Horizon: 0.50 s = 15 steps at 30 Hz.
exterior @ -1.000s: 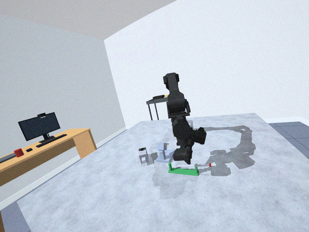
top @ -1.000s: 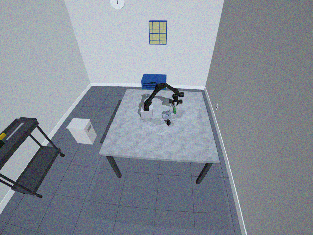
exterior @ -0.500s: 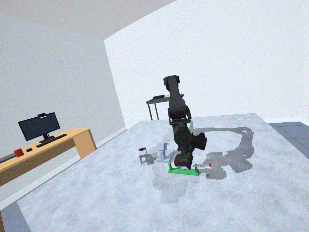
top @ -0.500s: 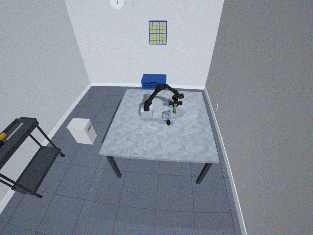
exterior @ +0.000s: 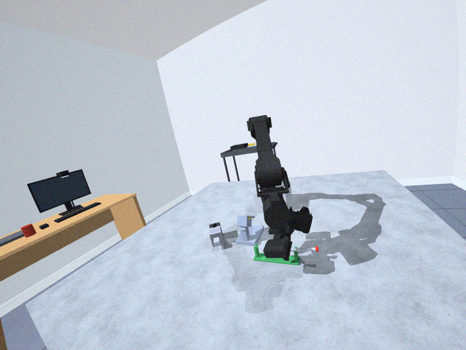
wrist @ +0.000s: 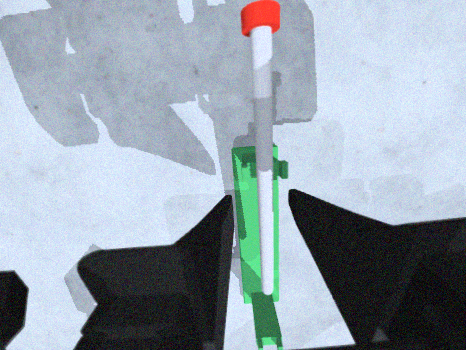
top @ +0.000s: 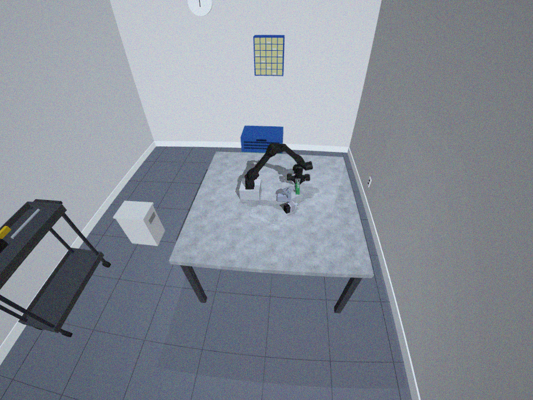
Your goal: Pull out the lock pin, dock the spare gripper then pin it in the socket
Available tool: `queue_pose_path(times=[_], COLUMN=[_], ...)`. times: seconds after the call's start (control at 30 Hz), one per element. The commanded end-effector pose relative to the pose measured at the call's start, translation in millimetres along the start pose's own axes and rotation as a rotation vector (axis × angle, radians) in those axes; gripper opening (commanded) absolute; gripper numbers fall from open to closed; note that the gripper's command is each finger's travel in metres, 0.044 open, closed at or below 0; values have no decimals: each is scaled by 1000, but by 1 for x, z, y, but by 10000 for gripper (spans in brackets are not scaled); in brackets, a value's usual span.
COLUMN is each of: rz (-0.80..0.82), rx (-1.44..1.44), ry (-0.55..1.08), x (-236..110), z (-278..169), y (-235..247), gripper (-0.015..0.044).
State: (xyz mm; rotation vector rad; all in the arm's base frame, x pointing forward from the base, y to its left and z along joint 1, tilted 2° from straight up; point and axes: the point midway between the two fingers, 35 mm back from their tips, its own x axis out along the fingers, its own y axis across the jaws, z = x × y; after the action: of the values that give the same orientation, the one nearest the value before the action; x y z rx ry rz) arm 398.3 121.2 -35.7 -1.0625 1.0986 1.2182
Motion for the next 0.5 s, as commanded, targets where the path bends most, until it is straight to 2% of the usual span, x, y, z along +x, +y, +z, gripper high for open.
queue_pose_path(times=[0.0, 0.03, 0.23, 0.47], rz=[1, 1, 1, 1], rx=[4, 4, 4, 4], ry=[5, 5, 5, 5], x=[2, 2, 2, 2], z=[-1, -1, -1, -1], y=[0, 0, 0, 0], gripper=[180, 180, 23, 0])
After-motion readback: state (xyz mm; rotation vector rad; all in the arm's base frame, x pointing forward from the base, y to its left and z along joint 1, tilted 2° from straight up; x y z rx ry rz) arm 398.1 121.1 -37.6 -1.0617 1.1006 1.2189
